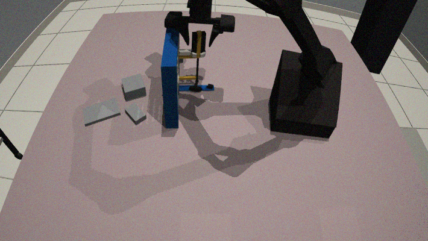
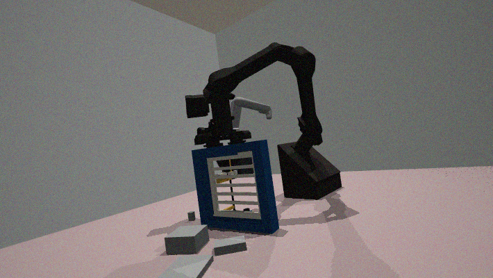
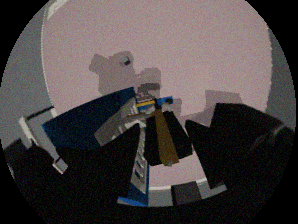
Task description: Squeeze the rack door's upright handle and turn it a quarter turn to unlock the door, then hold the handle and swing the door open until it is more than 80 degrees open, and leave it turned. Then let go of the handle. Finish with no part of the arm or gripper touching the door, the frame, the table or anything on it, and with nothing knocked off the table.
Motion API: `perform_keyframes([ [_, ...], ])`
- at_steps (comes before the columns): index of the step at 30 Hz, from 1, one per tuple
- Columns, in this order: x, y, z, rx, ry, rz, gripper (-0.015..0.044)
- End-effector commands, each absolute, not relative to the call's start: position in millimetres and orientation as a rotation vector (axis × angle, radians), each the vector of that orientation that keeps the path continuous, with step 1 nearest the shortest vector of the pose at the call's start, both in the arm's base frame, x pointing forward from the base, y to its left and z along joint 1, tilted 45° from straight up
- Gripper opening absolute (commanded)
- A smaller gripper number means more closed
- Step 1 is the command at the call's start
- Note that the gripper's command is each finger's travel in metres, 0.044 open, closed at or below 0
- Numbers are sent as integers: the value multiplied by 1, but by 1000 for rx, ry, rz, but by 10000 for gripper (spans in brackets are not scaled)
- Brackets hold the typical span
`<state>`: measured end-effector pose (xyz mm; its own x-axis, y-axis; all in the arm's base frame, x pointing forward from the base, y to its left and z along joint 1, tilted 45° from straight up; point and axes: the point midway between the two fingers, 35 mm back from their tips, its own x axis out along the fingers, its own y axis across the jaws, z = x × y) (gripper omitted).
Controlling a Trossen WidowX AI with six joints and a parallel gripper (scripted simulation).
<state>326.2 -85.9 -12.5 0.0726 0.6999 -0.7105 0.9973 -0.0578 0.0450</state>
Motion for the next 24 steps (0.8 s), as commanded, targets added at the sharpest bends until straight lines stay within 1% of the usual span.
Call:
perform_keyframes([
  [1,327,-85,-12,1696,1687,-544,291],
  [12,327,-85,-12,1296,1643,-65,291],
  [24,327,-85,-12,837,1503,396,291],
])
